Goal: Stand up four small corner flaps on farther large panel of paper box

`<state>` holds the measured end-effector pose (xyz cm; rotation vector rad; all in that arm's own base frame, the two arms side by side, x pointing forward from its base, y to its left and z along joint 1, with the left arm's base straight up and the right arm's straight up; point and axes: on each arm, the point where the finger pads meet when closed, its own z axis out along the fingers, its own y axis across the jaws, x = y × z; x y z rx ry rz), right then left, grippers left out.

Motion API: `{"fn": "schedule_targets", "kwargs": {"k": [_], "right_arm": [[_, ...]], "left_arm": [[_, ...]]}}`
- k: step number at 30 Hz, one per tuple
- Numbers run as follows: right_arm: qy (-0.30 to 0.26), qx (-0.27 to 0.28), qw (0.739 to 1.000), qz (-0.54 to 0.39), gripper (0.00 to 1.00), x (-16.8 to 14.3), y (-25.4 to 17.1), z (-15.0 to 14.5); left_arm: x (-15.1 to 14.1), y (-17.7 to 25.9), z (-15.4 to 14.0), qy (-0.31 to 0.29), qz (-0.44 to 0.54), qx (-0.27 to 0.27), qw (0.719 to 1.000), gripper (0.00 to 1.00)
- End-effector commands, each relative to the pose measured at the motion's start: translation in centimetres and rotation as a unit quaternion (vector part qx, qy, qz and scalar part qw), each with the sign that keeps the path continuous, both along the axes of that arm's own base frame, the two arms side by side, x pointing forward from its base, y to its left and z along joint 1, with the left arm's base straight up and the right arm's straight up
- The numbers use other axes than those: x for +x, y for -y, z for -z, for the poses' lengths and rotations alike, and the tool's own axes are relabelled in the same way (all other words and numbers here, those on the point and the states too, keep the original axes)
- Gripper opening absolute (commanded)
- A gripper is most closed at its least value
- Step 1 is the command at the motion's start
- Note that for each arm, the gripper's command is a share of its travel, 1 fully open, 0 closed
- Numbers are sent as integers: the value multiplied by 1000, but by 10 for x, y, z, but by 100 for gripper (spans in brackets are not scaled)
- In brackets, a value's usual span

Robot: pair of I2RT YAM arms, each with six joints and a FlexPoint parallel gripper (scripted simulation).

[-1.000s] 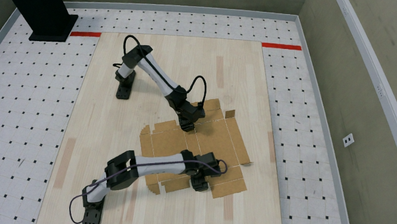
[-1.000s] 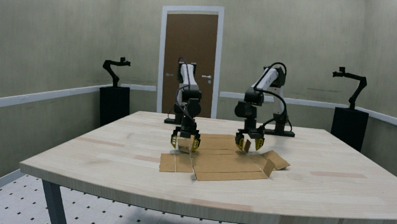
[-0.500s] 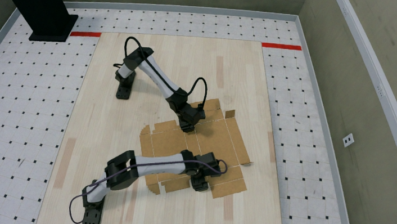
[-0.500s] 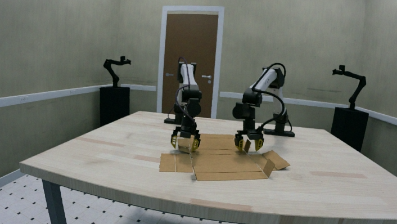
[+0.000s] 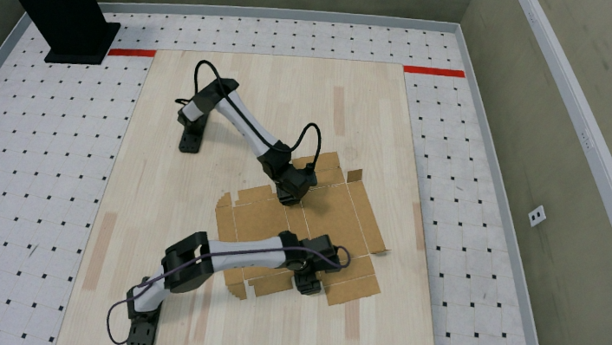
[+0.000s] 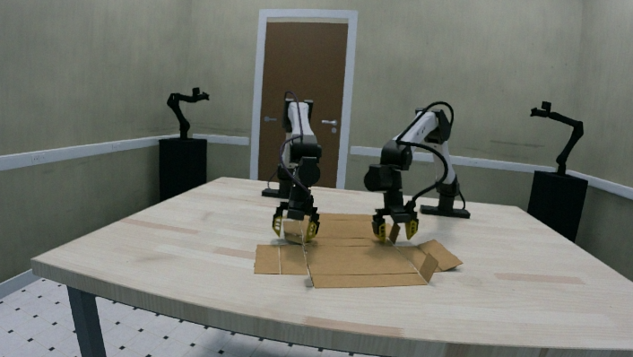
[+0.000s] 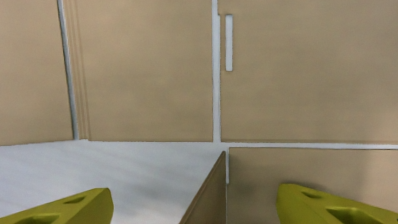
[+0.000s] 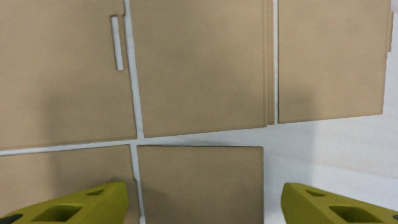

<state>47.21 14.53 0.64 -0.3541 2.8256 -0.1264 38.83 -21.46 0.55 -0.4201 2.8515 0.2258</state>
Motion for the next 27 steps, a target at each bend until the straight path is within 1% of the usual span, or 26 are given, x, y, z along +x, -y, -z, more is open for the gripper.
{"fn": "schedule_targets", "kwargs": {"k": [1,2,4,8,9,11,18,21,27], "right_arm": [[-27,17,999,-5,77,-6,0,16],[-28,27,999,-5,77,-7,1,14],[-11,50,999,-6,77,-3,0,-8],[-7,55,998,-6,77,-2,0,-13],[0,57,998,-27,77,1,2,-14],[-13,56,998,-26,77,-5,4,-13],[-22,92,995,-19,77,-10,5,-21],[-7,104,994,-19,77,0,2,-34],[-5,106,994,-22,77,0,-3,-37]], "left_arm": [[2,2,-4,3,-1,-1,1000,77],[2,2,-4,3,-1,-1,1000,77],[2,2,-4,3,-1,-1,1000,77],[2,1,-4,3,-2,-1,1000,77],[2,1,-4,3,-2,-1,1000,77],[2,1,-4,3,-2,-1,1000,77],[2,1,-4,3,-2,-1,1000,77],[2,1,-4,3,-2,-1,1000,77],[2,1,-4,3,-2,-1,1000,77]]}}
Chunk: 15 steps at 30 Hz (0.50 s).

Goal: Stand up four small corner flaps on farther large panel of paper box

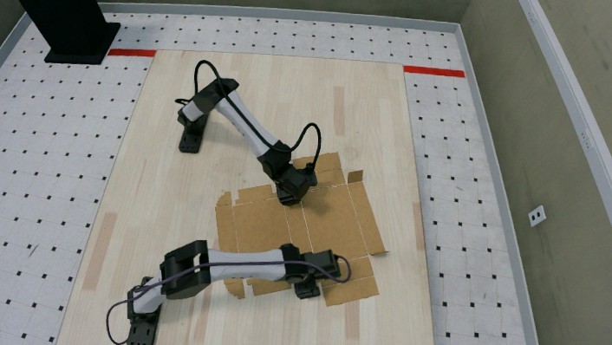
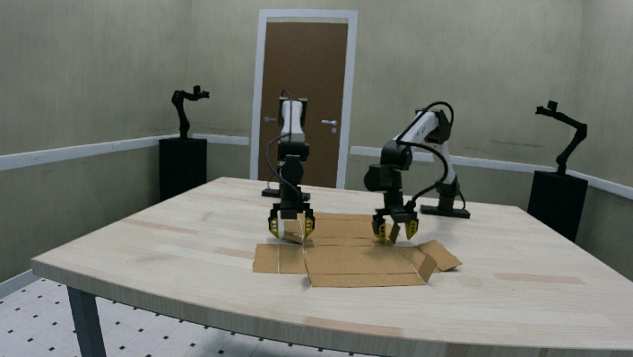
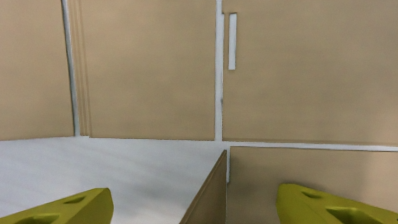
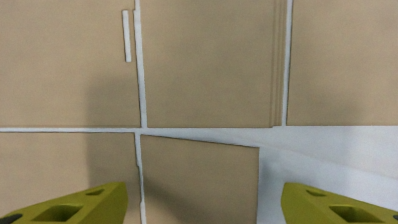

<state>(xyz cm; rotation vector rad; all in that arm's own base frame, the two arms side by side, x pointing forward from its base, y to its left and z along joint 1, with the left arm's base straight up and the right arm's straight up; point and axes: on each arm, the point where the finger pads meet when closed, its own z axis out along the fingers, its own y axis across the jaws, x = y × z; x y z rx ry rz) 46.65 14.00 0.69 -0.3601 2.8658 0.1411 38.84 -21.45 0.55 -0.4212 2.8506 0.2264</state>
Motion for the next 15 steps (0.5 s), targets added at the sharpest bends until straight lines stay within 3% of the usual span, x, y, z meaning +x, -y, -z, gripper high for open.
{"fn": "schedule_targets", "kwargs": {"k": [1,15], "right_arm": [[28,19,999,-6,77,6,-8,-36],[16,32,999,0,77,9,-8,-29]], "left_arm": [[1,1,-4,2,-1,-1,1000,77],[1,1,-4,2,-1,-1,1000,77]]}}
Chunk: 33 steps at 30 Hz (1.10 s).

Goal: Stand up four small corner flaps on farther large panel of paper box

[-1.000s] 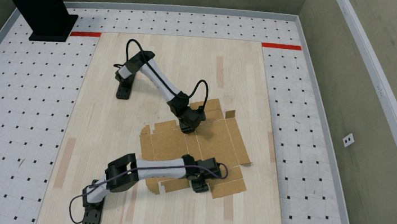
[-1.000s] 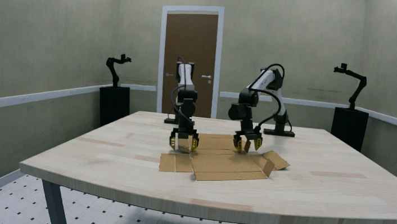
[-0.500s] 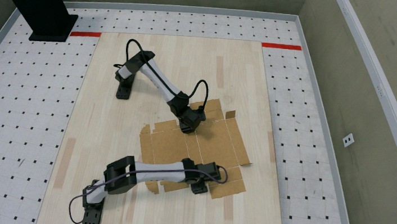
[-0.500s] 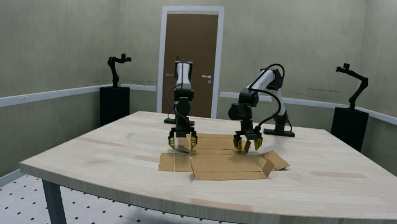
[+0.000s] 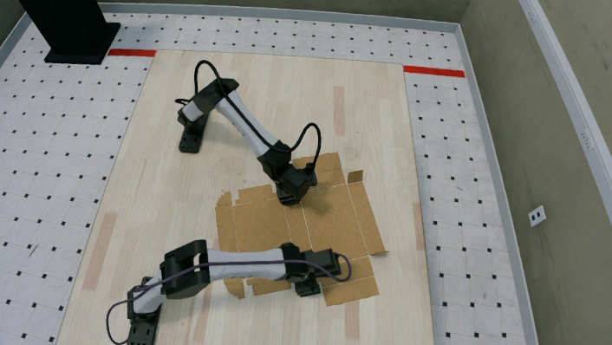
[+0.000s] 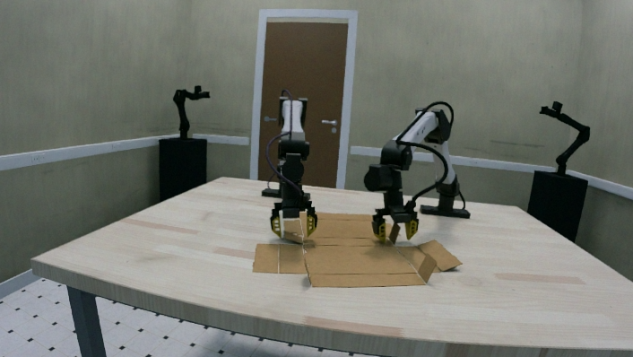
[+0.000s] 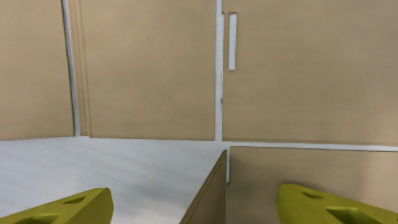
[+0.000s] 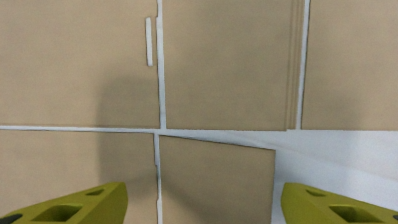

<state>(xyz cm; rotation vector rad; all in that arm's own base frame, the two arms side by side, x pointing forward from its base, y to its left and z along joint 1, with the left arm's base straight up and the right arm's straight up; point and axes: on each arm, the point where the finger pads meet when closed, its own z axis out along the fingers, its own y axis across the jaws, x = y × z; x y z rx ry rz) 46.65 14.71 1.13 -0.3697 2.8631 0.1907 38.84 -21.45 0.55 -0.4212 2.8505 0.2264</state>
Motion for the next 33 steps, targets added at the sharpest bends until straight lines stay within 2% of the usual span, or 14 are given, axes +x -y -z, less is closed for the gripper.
{"fn": "schedule_targets", "kwargs": {"k": [1,9,10,15,17,33], "right_arm": [[13,15,1000,6,77,9,-1,-19],[2,11,1000,1,77,4,-9,-7],[-5,8,1000,1,77,3,-9,1],[2,10,1000,1,77,6,-11,2],[12,12,1000,0,77,8,-12,-7],[6,9,1000,-1,77,4,-16,2]], "left_arm": [[1,1,-4,2,-1,-1,1000,77],[1,1,-4,2,-1,-1,1000,77],[1,1,-4,2,-1,-1,1000,77],[1,1,-4,2,-1,-1,1000,77],[1,1,-4,2,-1,-1,1000,77],[1,1,-4,2,-1,-1,1000,77]]}}
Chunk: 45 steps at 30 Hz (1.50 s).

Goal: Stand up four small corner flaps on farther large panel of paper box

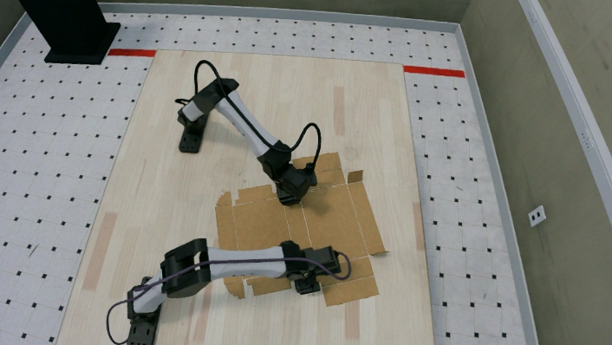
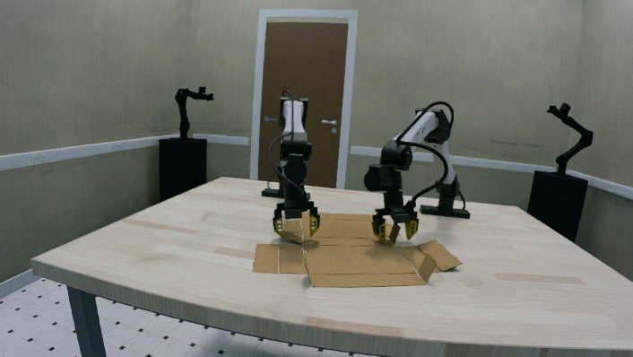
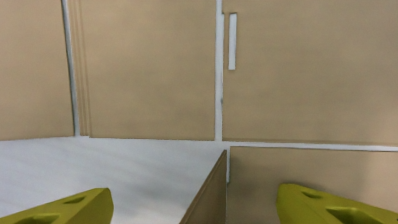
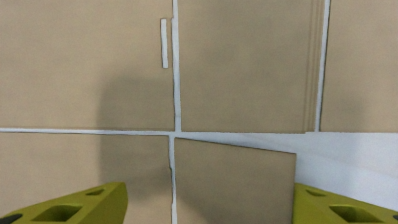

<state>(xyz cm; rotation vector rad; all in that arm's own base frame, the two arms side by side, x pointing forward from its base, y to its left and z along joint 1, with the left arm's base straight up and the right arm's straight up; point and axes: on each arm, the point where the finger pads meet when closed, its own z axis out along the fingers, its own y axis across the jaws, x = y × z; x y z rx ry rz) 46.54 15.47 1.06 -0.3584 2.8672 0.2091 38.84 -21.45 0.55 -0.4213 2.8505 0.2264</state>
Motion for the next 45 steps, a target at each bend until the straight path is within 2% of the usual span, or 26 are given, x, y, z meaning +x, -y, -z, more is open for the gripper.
{"fn": "schedule_targets", "kwargs": {"k": [1,8,9,45], "right_arm": [[8,2,1000,-3,77,5,-8,2],[2,4,1000,-3,77,3,-11,7],[27,12,1000,-3,77,6,-13,-32],[29,9,1000,-2,77,-3,-37,-65]], "left_arm": [[1,1,-4,2,-1,-1,1000,77],[1,1,-4,2,-1,-1,1000,77],[1,1,-4,2,-1,-1,1000,77],[2,1,-4,3,-1,-1,1000,77]]}}
